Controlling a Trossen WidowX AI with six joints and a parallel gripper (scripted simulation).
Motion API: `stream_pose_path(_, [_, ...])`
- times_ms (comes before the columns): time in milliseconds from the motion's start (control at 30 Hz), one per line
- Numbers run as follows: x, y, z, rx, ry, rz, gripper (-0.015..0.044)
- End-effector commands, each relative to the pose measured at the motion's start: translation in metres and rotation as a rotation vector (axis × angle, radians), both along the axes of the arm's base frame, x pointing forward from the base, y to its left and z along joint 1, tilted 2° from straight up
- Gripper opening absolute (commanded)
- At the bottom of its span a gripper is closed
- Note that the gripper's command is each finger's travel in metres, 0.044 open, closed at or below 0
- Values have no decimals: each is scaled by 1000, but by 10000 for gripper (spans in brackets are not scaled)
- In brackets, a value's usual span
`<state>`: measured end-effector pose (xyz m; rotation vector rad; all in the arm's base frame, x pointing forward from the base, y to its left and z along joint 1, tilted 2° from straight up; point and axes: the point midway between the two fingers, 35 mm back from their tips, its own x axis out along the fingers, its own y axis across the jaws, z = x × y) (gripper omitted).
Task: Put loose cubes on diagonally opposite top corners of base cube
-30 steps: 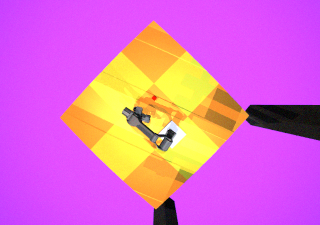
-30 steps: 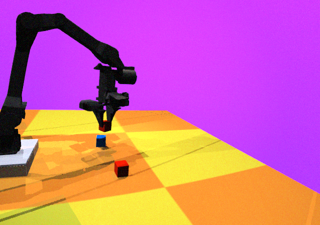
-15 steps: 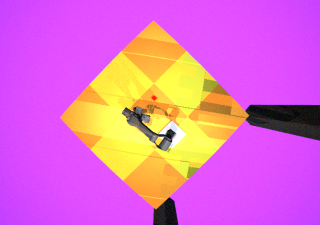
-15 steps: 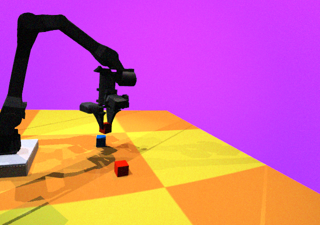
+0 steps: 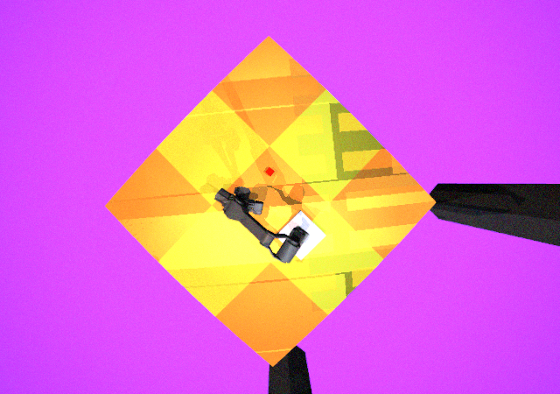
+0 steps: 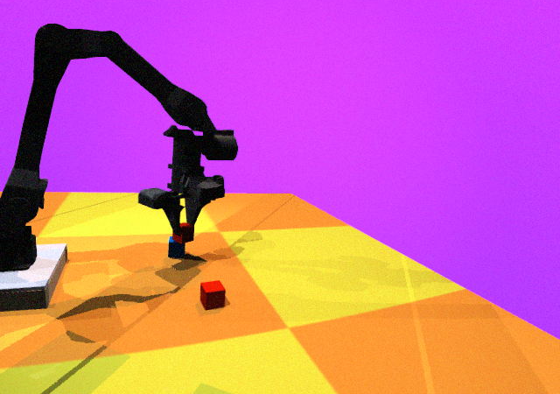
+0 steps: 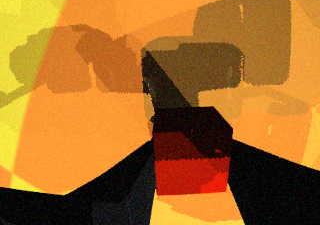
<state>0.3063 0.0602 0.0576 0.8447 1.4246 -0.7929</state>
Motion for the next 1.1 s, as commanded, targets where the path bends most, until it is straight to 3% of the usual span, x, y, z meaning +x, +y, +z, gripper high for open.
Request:
stream_pose_path(0, [0, 1, -1, 3, 0, -3, 105])
stream_pose_path(467, [0, 1, -2, 3, 0, -2, 105])
stream_pose_path(600, [0, 1, -2, 3, 0, -2, 205])
stream_pose_path(1067, [0, -1, 18, 0, 0, 0, 205])
